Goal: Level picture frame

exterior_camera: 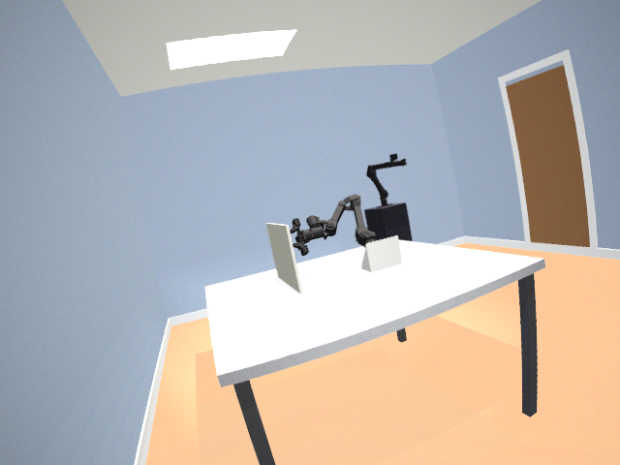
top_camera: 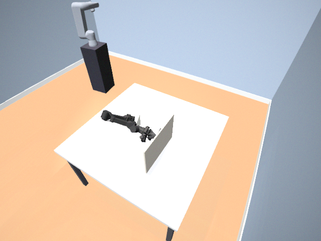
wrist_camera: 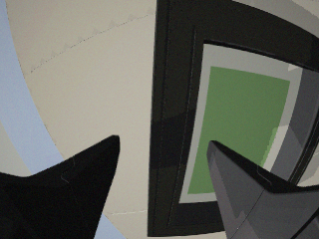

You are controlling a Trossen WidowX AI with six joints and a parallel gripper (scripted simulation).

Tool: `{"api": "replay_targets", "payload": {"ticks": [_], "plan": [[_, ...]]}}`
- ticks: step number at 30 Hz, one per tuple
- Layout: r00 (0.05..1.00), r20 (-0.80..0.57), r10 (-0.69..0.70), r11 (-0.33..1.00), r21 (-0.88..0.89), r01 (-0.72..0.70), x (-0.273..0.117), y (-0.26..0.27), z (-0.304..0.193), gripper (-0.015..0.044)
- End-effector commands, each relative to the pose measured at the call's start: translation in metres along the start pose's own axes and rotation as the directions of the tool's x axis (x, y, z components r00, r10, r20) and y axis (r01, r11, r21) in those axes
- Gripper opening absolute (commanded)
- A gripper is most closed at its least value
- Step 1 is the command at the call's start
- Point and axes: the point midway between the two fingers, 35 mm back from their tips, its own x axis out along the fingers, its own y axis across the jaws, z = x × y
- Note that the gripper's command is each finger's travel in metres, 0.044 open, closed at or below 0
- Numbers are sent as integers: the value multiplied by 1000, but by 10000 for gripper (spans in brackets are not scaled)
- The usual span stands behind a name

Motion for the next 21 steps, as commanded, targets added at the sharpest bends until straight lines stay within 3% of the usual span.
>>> {"api": "replay_targets", "payload": {"ticks": [1, 20, 21], "plan": [[1000, 5, 0, 1000, -5, 0, 0, 0, 1, 260], [1000, 5, 0, 1000, -5, 0, 0, 1, 1, 260], [1000, 5, 0, 1000, -5, 0, 0, 1, 1, 234]]}}
